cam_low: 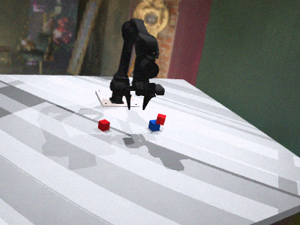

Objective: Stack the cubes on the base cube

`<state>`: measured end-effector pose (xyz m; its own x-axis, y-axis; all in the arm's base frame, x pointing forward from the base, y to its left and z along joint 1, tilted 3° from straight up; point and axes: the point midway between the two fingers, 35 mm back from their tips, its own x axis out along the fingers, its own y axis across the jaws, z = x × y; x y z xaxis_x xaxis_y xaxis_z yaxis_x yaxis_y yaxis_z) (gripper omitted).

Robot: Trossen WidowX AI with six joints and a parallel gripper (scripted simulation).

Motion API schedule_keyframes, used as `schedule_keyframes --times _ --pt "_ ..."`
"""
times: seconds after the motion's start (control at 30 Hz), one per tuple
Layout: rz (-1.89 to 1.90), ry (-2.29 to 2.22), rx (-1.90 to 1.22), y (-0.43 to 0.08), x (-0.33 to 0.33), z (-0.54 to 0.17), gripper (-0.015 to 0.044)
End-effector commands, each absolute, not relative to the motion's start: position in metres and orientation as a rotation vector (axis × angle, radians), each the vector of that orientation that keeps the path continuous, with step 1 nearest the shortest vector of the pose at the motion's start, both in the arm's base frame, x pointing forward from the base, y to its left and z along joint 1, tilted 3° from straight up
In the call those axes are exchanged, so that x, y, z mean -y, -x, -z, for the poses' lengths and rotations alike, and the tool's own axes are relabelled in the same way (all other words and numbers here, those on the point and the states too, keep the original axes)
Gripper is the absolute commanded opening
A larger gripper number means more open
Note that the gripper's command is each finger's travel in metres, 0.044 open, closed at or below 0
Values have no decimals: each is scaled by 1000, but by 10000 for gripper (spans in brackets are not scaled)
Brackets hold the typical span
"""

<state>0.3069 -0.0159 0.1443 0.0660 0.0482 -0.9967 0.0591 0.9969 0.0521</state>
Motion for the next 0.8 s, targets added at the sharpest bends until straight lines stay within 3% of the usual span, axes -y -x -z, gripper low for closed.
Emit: schedule_keyframes --times 0.0,0.37,0.77 --pt "202 -287 -1492 -302 44 -151 265" --pt "771 -859 -1368 -271 123 -164 265" --pt "812 -900 -1352 -272 128 -129 265"
